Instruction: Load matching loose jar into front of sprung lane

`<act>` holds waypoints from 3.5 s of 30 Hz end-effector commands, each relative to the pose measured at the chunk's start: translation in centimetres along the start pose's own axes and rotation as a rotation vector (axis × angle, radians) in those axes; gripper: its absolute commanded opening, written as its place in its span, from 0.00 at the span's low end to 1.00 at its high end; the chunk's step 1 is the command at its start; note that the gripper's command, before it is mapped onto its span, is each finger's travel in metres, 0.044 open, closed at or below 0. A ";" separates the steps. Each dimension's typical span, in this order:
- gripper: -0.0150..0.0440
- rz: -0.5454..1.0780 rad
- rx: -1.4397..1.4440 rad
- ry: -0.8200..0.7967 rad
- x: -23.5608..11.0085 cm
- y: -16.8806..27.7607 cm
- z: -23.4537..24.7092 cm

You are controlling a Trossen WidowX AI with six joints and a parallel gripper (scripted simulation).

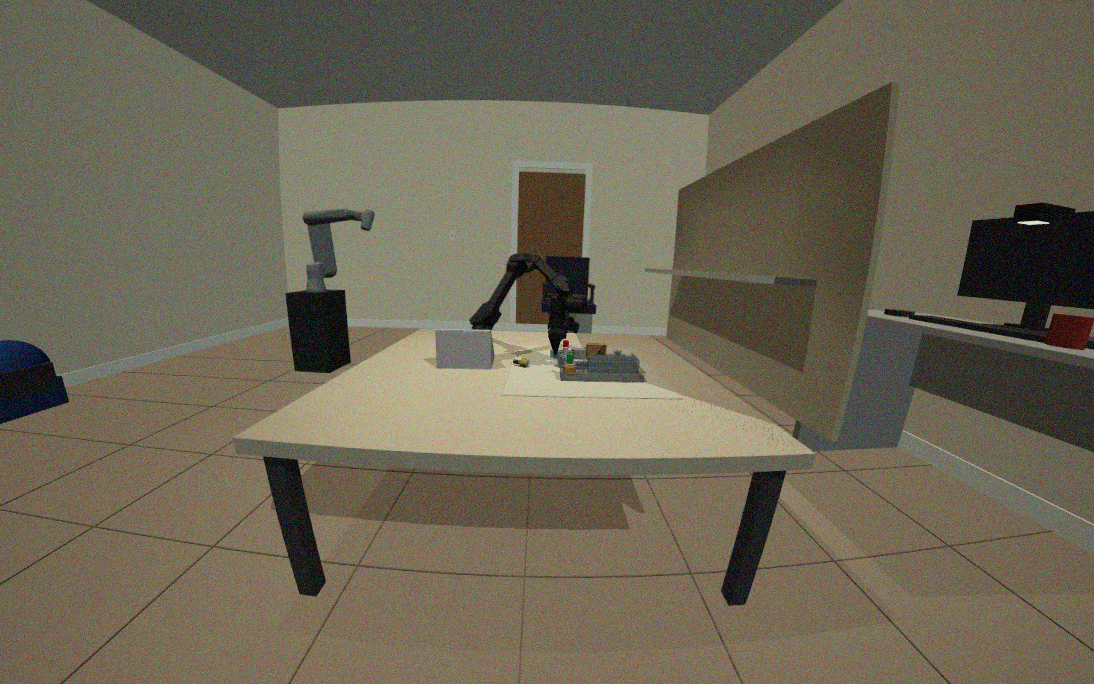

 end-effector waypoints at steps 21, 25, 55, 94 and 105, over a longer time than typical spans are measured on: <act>0.25 -0.013 -0.006 0.004 -0.1 -1.4 -0.3; 0.25 -0.013 -0.007 0.004 -0.1 -1.5 -0.3; 0.25 -0.014 -0.007 0.004 -0.2 -2.7 -0.6; 0.25 -0.014 -0.008 0.004 -0.6 -4.1 -0.8; 0.25 -0.014 -0.008 0.004 -0.7 -4.4 -0.9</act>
Point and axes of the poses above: the point midway between the two fingers, 35 mm back from their tips, its own x axis out along the fingers, its own z axis across the jaws, y = z × x, the point moved 1 cm from there along -x, back along the fingers, and after that the axes turned 13 degrees about -x, right-handed, at the moved point
